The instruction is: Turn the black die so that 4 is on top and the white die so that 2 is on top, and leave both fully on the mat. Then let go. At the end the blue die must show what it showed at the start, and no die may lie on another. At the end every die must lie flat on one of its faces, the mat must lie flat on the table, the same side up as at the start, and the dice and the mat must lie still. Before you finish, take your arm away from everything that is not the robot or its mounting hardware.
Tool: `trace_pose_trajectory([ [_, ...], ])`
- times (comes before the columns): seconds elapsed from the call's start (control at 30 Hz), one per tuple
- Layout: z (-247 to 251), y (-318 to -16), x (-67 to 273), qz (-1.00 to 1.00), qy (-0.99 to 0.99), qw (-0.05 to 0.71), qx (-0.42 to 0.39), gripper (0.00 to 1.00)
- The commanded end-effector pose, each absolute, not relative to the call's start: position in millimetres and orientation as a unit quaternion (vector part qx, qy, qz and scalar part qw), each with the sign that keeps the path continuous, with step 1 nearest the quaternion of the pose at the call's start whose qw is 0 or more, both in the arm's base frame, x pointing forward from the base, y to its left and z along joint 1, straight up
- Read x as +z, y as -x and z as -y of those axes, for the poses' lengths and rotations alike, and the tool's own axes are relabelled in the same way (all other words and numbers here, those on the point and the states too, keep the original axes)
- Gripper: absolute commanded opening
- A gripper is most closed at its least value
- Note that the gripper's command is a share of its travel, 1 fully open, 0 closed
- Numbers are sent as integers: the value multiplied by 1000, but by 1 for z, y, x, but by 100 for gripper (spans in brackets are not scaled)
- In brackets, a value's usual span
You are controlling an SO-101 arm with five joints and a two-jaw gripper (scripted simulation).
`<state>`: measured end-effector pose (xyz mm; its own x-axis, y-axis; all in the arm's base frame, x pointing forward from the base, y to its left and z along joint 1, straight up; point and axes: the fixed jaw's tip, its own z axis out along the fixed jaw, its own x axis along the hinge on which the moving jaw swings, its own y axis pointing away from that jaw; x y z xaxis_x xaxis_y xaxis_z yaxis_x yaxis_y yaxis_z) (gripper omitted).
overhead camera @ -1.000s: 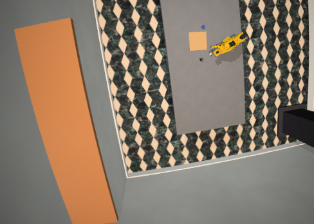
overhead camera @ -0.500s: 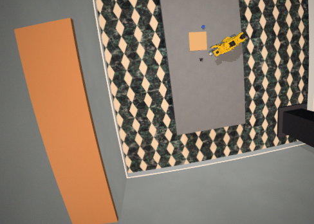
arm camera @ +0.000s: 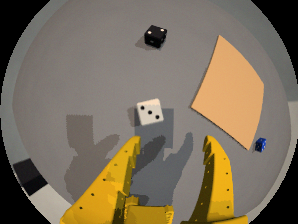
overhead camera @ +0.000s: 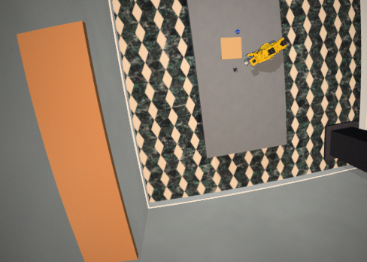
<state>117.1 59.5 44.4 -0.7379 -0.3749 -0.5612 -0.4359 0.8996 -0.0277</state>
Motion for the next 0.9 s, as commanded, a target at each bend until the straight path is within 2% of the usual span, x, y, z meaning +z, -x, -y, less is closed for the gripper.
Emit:
trace_pose_trajectory([
  [0.0,-60,-116,45,-930,218,290,56,28],
  [0.43,-61,-117,46,-930,217,292,56,28],
  [0.87,-62,-118,70,-934,196,292,65,28],
])
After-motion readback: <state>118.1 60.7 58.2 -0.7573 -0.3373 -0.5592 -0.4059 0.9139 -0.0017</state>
